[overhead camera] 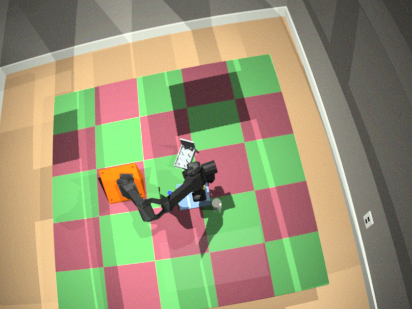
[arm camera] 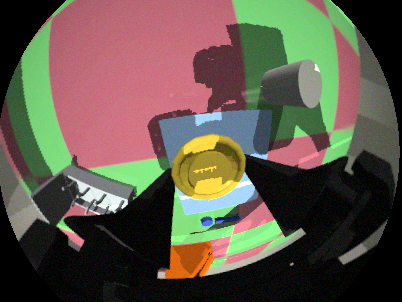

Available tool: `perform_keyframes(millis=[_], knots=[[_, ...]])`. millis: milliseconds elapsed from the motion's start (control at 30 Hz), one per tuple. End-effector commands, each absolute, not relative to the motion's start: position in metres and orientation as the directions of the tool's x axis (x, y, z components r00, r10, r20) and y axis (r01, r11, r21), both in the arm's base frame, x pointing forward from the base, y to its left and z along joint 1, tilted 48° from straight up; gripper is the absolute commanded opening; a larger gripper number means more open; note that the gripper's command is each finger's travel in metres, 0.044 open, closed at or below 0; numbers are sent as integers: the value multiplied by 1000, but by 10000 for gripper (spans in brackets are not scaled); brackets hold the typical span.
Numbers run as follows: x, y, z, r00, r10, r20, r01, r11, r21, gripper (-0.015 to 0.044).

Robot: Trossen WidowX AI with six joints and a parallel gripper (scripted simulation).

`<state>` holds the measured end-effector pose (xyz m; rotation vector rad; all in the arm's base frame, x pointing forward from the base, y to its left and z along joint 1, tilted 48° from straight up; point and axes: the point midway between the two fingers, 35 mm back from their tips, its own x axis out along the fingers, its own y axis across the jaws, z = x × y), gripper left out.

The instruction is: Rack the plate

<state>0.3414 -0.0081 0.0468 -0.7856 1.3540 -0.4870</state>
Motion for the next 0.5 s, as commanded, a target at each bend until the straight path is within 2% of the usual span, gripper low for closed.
perform_keyframes(millis=[0, 467], knots=[[344, 8, 58, 185, -710, -679, -123, 669, -733, 1], [338, 59, 99, 189, -706, -683, -137, 670, -730, 0]])
